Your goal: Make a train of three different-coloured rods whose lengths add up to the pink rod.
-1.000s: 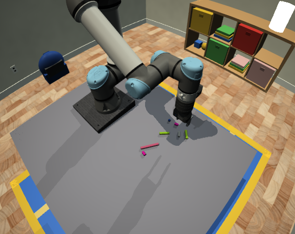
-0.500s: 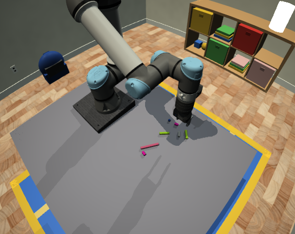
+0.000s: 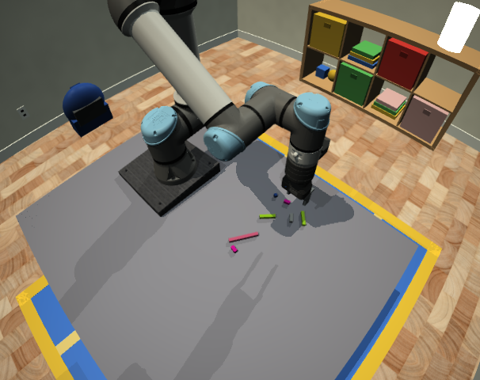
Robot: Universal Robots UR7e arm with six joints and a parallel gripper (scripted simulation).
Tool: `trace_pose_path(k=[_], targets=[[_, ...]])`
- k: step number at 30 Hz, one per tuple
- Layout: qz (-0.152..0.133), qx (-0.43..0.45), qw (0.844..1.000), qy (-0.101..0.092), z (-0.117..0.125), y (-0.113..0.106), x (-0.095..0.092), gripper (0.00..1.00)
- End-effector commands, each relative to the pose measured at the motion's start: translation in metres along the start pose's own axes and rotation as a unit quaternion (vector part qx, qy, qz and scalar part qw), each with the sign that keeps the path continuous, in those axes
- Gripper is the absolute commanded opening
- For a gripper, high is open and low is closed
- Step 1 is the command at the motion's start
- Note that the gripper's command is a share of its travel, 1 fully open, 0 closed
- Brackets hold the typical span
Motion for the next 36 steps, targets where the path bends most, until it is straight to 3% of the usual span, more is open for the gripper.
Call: trace_pose_path(k=[1, 29, 36], targets=[[0.0, 0.0, 1.0, -0.001, 0.0, 0.0, 0.0, 1.0], [0.0, 0.002, 1.0, -0.001, 0.0, 0.0, -0.001, 1.0], [0.0, 0.051, 0.999, -0.001, 0.0, -0.012, -0.002, 1.0]])
Point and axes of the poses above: the point where the finger pads meet when closed, its own x axis out along the fingers, its own z axis across the jaws, y = z × x, the point moved 4 cm from there along -x, back along the fingers, and after that the axes turned 13 degrees about x, right-handed, at the moved point
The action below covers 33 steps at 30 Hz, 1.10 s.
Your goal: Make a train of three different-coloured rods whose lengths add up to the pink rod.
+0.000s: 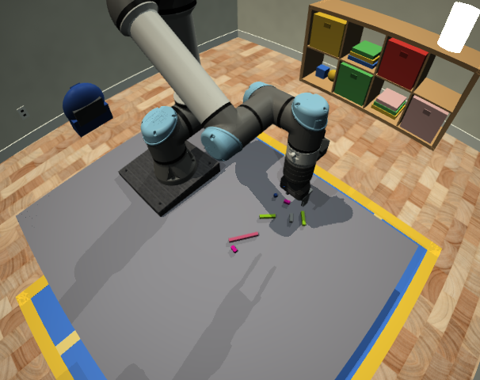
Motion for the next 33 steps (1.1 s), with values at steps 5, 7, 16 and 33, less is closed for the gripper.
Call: trace_pose_path(k=[5, 7, 16, 33], targets=[[0.001, 0.12, 0.993, -0.001, 0.001, -0.029, -0.004, 1.0], [0.001, 0.142, 0.99, -0.001, 0.001, -0.034, -0.004, 1.0], [0.001, 0.302, 0.953, -0.001, -0.003, -0.073, -0.006, 1.0], [0.001, 0.568, 0.823, 0.0, -0.02, -0.138, -0.004, 1.0]])
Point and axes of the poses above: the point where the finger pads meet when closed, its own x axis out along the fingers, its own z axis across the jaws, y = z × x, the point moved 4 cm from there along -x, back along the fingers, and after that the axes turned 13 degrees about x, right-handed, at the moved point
